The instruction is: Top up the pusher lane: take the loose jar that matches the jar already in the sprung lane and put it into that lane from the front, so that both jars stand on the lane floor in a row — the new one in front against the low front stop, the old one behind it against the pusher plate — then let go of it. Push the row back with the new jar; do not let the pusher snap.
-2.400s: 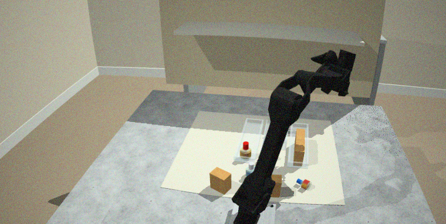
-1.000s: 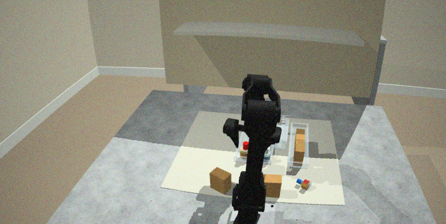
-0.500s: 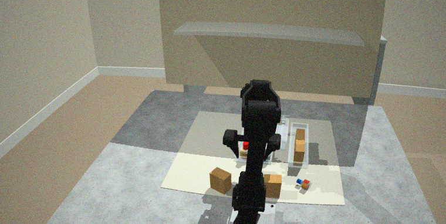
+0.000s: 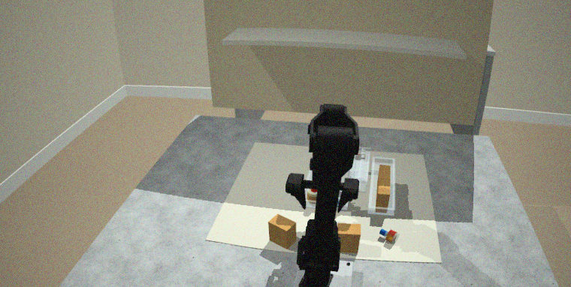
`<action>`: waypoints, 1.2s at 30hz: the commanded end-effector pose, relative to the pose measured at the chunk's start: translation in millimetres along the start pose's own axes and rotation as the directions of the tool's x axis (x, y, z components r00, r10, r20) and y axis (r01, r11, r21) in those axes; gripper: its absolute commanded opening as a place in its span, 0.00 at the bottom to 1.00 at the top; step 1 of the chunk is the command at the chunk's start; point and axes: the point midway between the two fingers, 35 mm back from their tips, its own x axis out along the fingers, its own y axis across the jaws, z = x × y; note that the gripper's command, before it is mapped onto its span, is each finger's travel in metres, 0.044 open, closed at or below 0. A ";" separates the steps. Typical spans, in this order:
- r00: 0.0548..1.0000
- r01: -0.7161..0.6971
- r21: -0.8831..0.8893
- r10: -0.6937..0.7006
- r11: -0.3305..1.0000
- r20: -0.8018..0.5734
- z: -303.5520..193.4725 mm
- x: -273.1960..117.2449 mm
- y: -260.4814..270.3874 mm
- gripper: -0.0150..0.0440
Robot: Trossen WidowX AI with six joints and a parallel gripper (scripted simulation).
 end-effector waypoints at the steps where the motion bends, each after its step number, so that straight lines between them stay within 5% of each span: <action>1: 1.000 0.006 -0.007 -0.006 1.000 -0.013 -2.6 9.2 -0.9 1.00; 17: 1.000 0.006 -0.007 -0.006 1.000 -0.013 -3.4 32.1 -1.1 1.00; 28: 1.000 0.006 -0.007 -0.006 1.000 -0.013 -3.4 32.1 -1.1 0.51; 33: 1.000 0.006 -0.007 -0.006 1.000 -0.013 -3.4 32.1 -1.1 0.45; 36: 1.000 0.006 -0.007 -0.006 1.000 -0.013 -2.6 28.6 -0.7 0.32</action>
